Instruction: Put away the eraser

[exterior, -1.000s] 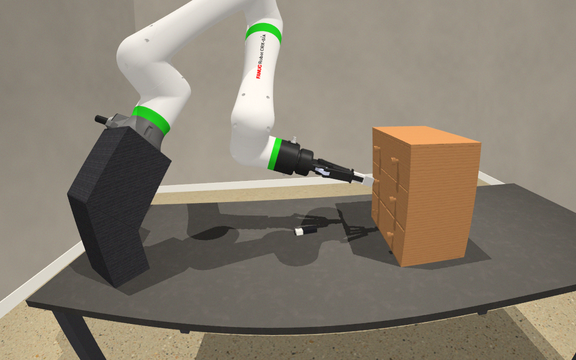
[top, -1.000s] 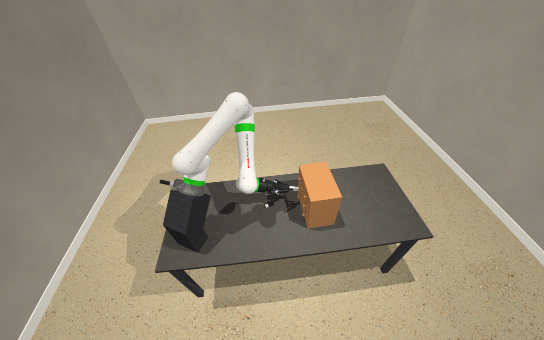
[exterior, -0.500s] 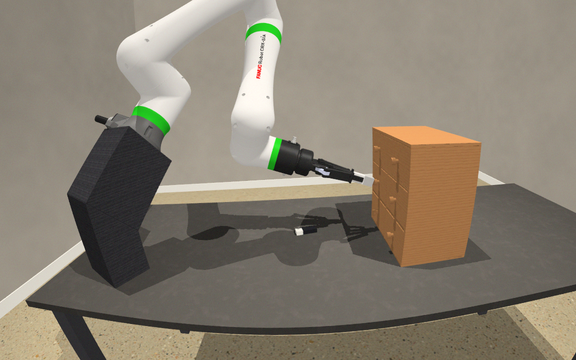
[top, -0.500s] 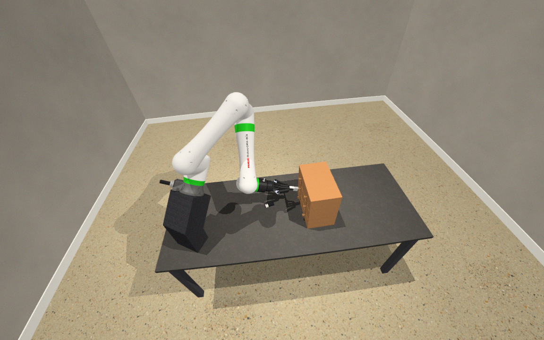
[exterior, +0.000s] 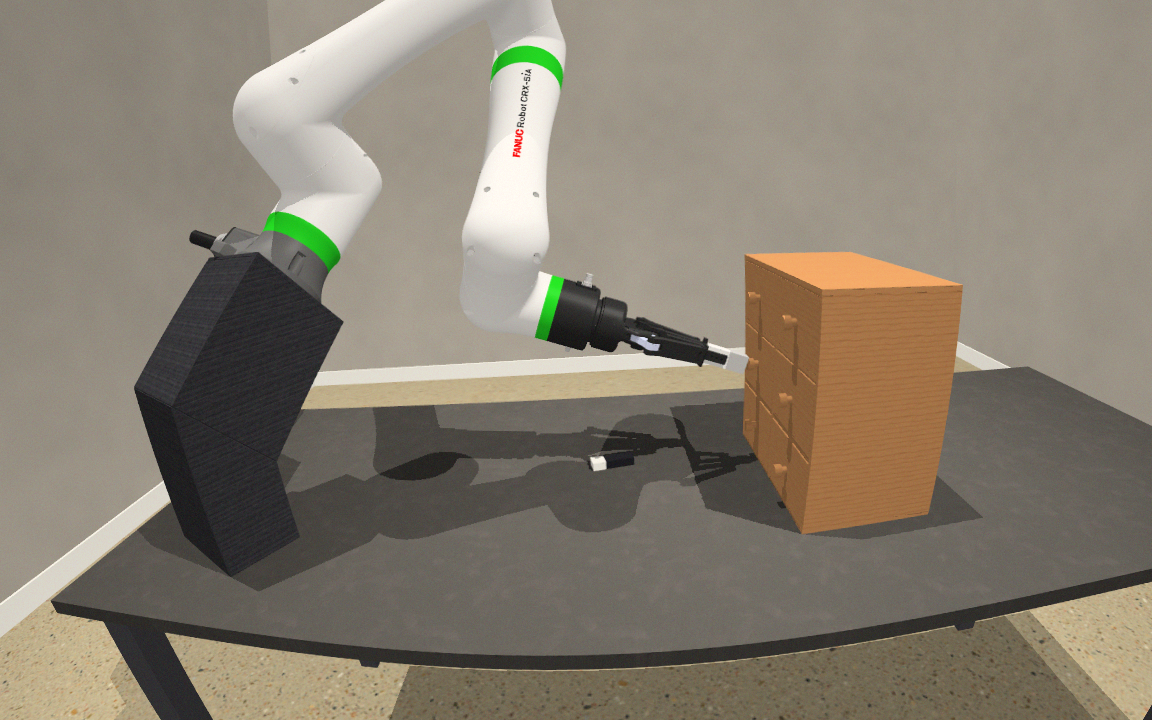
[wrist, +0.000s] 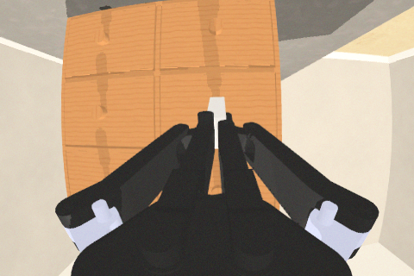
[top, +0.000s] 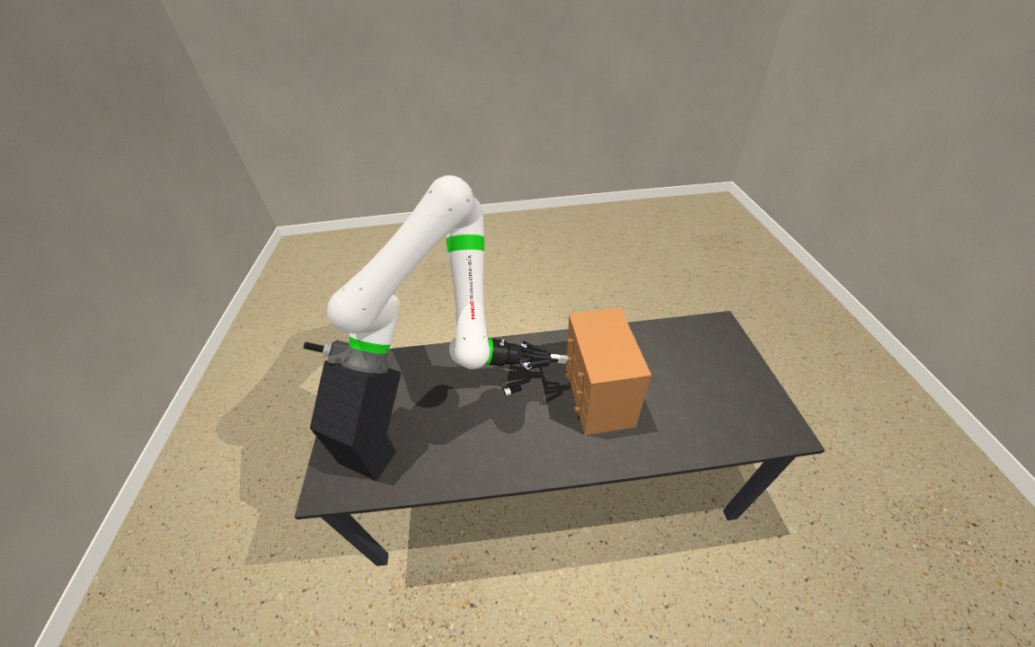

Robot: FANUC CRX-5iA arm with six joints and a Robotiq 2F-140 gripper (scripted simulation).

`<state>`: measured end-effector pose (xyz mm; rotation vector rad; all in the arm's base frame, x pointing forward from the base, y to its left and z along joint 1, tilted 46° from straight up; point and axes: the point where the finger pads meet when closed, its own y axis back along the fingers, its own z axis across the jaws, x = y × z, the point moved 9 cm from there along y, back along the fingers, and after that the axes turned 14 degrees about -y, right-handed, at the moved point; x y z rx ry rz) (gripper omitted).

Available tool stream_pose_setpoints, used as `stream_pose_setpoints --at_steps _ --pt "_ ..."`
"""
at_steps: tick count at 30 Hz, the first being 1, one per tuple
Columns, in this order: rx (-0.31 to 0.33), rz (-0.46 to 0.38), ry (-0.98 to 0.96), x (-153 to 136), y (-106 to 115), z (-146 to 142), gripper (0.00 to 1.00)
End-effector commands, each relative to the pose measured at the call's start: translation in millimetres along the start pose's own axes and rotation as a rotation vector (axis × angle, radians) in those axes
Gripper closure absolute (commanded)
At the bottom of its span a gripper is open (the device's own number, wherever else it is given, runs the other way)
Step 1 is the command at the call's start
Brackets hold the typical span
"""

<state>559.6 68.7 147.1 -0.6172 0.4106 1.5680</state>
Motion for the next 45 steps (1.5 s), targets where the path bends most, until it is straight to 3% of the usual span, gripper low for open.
stream_pose_setpoints --at_steps 1,24,35,45 --pt "0.000 0.000 0.000 -0.3 -0.1 0.0 1.00" --pt "0.000 0.000 0.000 -0.1 0.5 -0.1 1.00" --pt "0.000 0.000 0.000 14.2 40.9 -3.7 1.00" --pt "0.000 0.000 0.000 16.3 48.8 -4.2 1.00"
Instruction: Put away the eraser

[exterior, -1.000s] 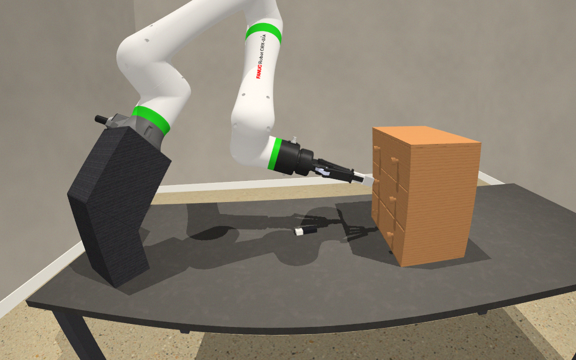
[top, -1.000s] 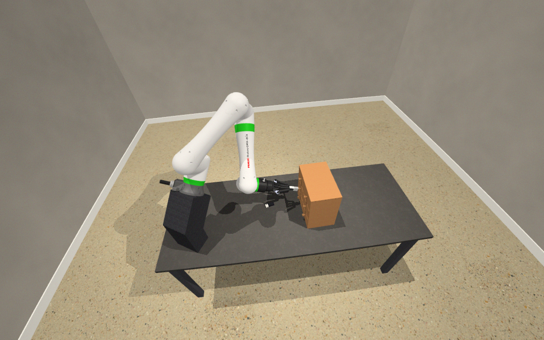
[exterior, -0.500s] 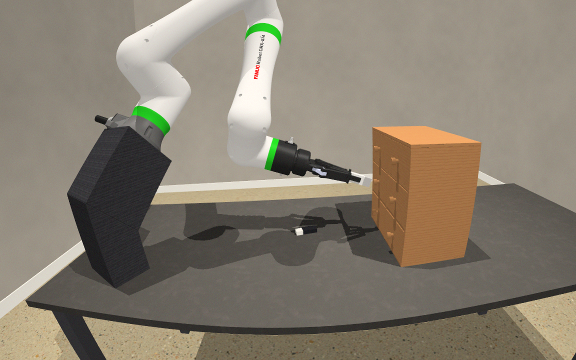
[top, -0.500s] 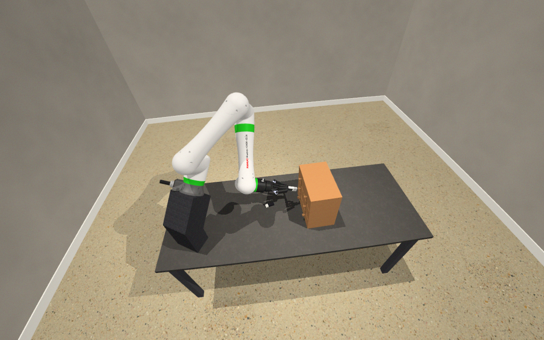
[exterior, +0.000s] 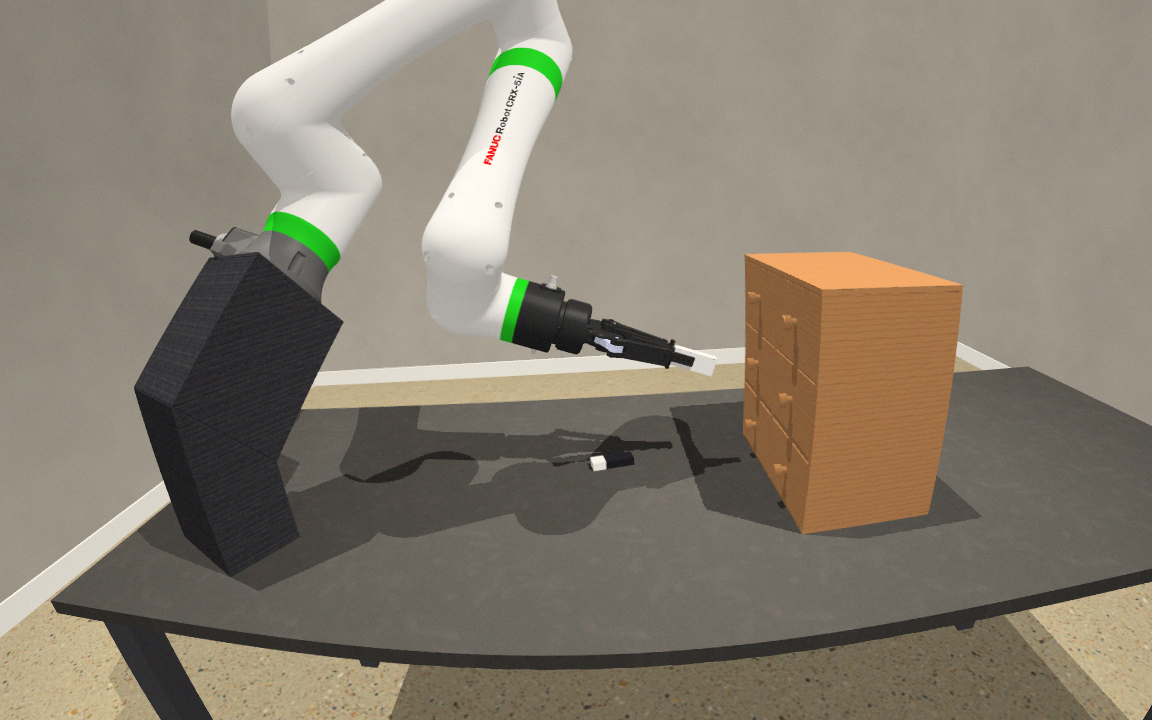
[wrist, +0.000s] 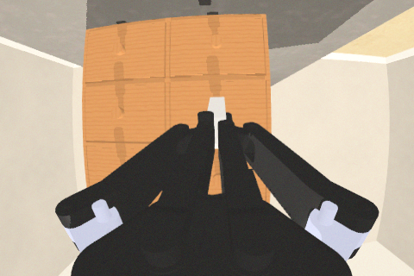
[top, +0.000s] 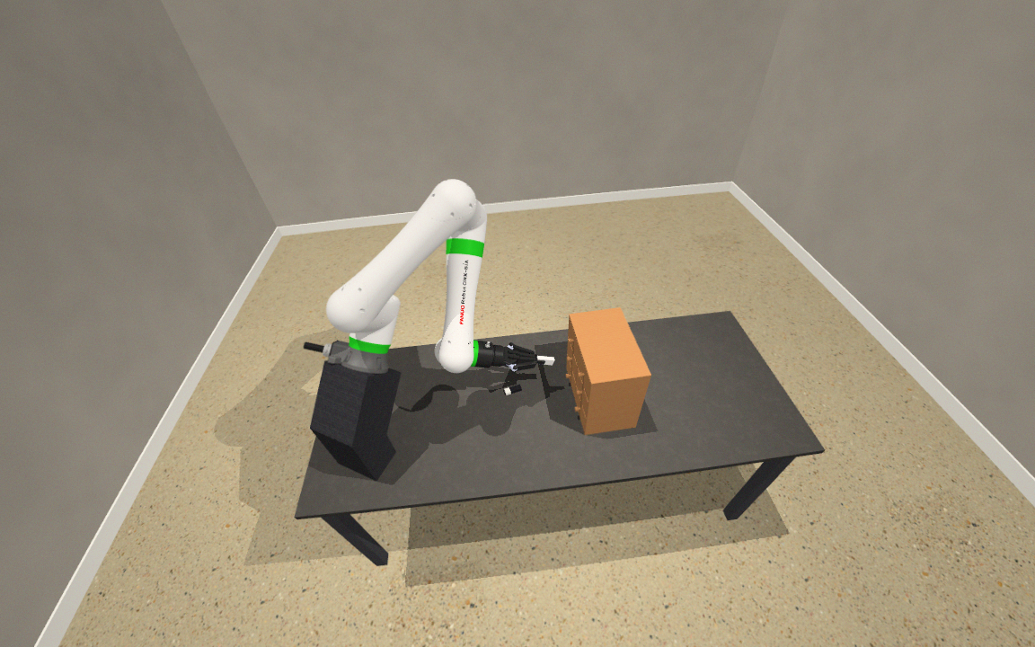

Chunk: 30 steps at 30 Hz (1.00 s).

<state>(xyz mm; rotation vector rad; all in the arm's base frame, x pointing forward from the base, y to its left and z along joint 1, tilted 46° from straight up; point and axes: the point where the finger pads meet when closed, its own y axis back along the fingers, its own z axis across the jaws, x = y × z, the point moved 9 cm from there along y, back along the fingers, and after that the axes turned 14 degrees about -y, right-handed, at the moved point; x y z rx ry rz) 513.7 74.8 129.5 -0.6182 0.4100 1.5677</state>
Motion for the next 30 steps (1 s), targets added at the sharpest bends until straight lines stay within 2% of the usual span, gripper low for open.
stream_pose_setpoints --at_steps 1,7,9,14,30 --pt "0.001 0.000 0.000 0.0 4.3 -0.4 1.00" --pt "0.001 0.000 0.000 -0.9 33.5 -0.2 1.00" --pt "0.001 0.000 0.000 -0.9 33.5 -0.2 1.00" --pt "0.001 0.000 0.000 -1.5 52.3 0.0 1.00" --pt "0.005 0.023 -0.002 -4.8 56.1 1.1 1.00"
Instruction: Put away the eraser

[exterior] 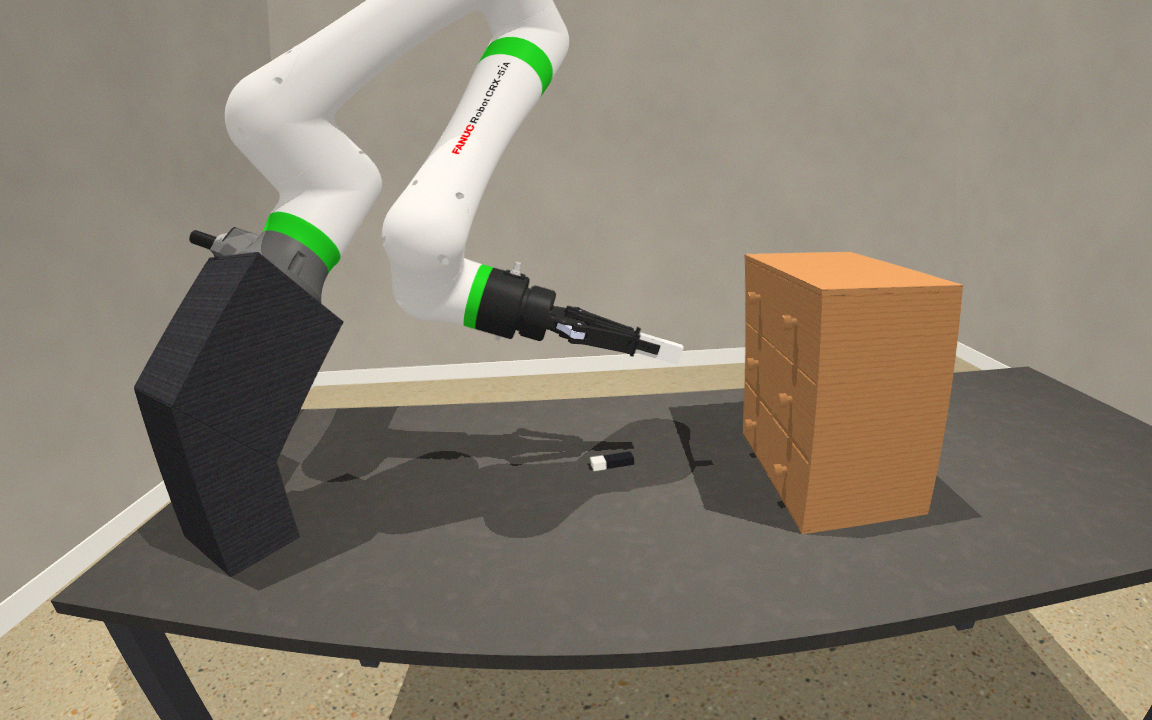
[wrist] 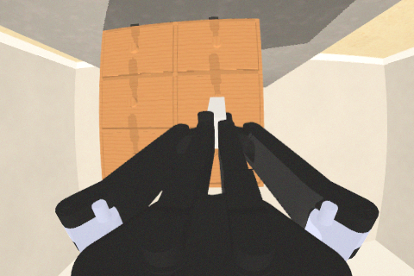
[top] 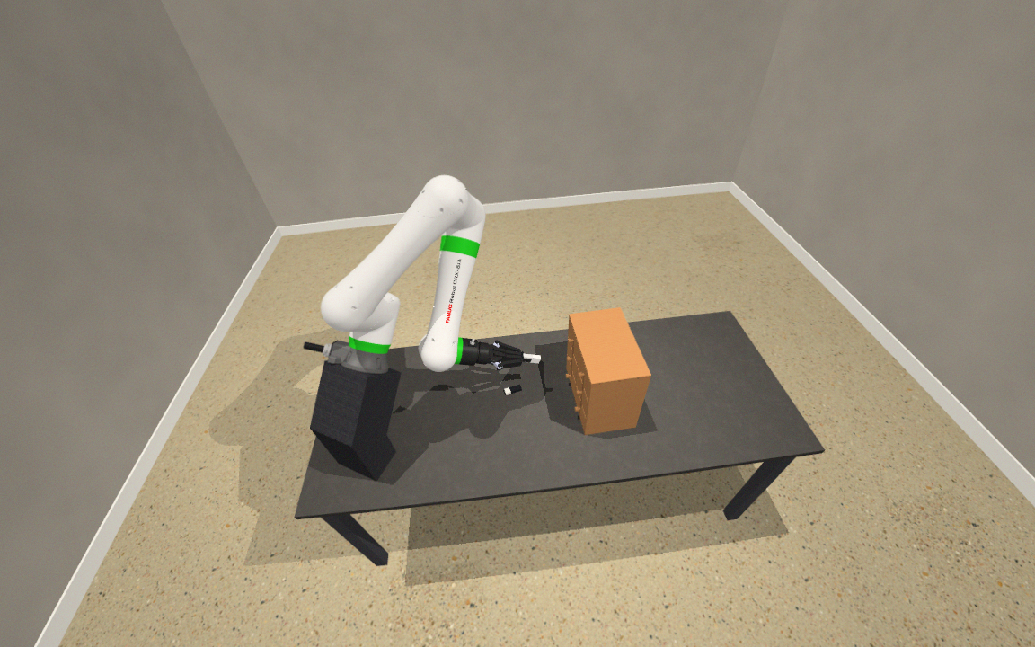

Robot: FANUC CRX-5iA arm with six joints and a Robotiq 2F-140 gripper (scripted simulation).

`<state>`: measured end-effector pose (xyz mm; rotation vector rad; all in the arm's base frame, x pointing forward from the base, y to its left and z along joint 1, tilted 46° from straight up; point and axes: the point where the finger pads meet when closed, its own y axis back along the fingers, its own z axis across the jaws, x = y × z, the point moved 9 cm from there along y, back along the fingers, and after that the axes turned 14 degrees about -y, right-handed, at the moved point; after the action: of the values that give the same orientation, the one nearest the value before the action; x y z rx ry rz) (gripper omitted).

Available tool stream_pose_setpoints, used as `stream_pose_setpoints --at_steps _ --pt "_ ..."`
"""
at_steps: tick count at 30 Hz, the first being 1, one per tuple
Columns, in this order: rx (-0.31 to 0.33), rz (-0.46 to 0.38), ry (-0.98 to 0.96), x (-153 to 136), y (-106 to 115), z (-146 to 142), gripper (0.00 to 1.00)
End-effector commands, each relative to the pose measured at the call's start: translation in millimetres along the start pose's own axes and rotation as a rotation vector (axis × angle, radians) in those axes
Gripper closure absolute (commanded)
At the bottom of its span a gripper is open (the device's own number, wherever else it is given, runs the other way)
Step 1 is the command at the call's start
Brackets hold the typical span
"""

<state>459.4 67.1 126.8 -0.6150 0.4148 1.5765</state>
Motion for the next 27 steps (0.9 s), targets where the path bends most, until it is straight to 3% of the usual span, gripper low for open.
stream_pose_setpoints --at_steps 1,14,27 --pt "0.005 0.019 -0.001 -1.9 2.0 0.4 1.00" --pt "0.034 0.133 0.000 -17.4 14.1 4.0 1.00" --pt "0.094 0.377 0.000 -49.7 35.1 12.2 1.00"
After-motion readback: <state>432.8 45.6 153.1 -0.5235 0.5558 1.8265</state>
